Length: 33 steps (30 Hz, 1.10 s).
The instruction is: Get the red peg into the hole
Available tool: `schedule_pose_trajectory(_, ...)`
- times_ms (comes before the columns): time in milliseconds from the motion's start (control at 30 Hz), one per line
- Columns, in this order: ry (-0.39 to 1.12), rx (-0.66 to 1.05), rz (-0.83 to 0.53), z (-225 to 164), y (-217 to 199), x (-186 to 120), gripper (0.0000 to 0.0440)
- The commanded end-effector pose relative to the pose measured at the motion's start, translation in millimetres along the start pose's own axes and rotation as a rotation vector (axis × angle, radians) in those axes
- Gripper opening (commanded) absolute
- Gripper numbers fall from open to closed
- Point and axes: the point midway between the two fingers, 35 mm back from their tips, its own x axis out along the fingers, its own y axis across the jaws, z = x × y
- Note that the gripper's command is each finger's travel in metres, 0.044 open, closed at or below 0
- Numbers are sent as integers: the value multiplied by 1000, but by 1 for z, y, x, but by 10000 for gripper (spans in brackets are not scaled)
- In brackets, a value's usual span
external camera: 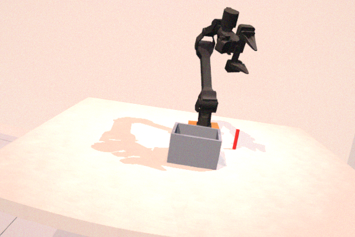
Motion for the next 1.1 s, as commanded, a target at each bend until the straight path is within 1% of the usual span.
schedule_pose_trajectory(0, -10, -4, -37, 4, -5, 4, 440)
schedule_pose_trajectory(467, -20, -10, -172, 8, -30, 11, 440)
schedule_pose_trajectory(700, -19, -9, -259, 4, -47, 13, 440)
schedule_pose_trajectory(867, -11, -2, -368, -4, -72, 15, 440)
schedule_pose_trajectory(1067, -3, 26, -567, -19, -120, 17, 440)
